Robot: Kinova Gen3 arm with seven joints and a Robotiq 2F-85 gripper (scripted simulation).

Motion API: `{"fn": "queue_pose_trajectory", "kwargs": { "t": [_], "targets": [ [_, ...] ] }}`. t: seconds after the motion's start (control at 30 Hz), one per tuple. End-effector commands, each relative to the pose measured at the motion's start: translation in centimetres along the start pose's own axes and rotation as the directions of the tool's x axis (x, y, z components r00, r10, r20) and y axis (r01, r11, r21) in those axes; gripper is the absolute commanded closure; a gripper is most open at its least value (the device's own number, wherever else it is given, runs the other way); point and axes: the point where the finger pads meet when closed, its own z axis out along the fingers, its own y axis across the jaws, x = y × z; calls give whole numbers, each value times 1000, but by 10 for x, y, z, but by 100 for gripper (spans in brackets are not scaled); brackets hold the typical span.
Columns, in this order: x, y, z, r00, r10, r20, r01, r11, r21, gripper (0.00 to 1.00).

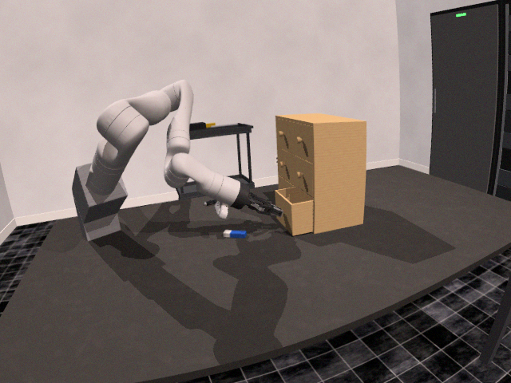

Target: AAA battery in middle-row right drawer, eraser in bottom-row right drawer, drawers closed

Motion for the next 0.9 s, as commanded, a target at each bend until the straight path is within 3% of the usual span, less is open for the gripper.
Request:
{"fn": "queue_pose_trajectory", "kwargs": {
  "t": [0.0, 0.63, 0.87],
  "targets": [
    [0, 0, -2, 1000, 3, 0, -3, 1000, -1, 87],
    [0, 0, -2, 1000, 3, 0, -3, 1000, -1, 87],
    [0, 0, -2, 1000, 3, 0, -3, 1000, -1, 71]
  ]
}}
